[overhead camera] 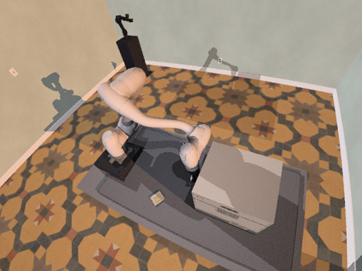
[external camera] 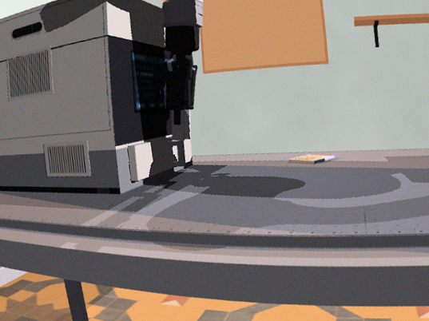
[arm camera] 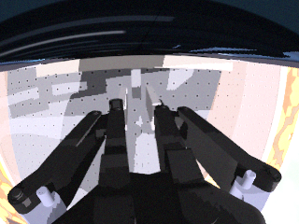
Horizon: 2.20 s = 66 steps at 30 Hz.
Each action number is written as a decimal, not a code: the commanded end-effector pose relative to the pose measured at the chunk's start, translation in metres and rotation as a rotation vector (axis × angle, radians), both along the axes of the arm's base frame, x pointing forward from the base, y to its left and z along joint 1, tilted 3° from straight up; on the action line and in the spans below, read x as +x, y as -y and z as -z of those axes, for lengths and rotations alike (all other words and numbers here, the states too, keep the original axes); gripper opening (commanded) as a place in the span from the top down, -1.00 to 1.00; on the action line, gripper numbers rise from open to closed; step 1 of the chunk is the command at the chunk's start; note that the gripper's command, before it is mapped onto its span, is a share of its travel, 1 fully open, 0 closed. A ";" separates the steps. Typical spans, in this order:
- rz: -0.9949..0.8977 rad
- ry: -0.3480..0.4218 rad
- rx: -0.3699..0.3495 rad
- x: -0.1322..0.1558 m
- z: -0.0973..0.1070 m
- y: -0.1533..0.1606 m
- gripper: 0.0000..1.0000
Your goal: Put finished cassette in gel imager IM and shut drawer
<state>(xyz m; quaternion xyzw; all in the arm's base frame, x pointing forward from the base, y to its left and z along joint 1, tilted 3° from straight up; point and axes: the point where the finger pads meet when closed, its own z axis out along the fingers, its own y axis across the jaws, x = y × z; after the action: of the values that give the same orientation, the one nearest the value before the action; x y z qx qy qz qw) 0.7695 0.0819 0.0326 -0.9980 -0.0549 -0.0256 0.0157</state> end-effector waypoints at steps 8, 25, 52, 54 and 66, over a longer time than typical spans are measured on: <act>0.000 0.000 0.000 0.001 0.013 0.000 0.51; 0.000 0.000 0.000 0.002 0.032 -0.001 0.51; 0.000 0.000 0.000 0.002 0.042 -0.001 0.80; 0.000 0.000 0.000 0.002 0.042 -0.001 0.80; 0.000 0.000 0.000 0.002 0.042 -0.001 0.80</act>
<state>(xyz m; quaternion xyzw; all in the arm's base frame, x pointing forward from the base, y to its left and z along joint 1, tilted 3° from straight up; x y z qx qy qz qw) 0.7716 0.0834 -0.0100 -0.9980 -0.0549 -0.0256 0.0157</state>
